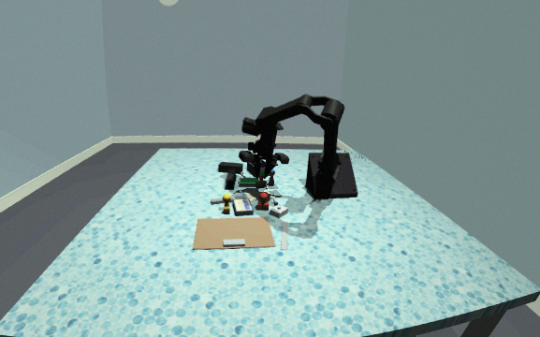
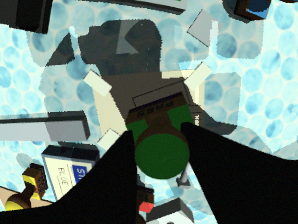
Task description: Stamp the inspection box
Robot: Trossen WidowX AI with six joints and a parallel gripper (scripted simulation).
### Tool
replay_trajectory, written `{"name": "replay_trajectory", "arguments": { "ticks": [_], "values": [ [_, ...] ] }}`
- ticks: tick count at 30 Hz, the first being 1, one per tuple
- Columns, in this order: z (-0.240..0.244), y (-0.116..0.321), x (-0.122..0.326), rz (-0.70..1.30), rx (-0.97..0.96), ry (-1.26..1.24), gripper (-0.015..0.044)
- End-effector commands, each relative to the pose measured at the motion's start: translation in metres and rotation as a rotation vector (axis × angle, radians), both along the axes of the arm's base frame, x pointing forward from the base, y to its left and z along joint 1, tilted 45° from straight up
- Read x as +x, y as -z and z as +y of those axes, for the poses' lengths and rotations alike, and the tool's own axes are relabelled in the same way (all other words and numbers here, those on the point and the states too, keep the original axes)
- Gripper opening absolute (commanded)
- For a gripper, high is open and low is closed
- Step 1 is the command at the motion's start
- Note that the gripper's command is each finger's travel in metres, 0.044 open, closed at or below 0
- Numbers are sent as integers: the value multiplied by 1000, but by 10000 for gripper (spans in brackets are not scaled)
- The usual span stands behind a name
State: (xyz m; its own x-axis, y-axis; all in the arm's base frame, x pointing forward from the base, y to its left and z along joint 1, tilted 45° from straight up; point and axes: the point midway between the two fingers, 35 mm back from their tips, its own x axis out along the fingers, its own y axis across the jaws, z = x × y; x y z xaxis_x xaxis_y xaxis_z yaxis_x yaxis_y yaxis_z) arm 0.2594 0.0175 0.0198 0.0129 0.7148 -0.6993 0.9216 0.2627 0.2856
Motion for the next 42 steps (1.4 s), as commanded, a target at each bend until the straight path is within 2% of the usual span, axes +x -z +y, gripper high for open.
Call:
{"name": "replay_trajectory", "arguments": {
  "ticks": [1, 42],
  "values": [
    [4, 3, -2, 6, 5, 1, 0],
    [20, 18, -7, 6, 4, 1, 0]
  ]
}}
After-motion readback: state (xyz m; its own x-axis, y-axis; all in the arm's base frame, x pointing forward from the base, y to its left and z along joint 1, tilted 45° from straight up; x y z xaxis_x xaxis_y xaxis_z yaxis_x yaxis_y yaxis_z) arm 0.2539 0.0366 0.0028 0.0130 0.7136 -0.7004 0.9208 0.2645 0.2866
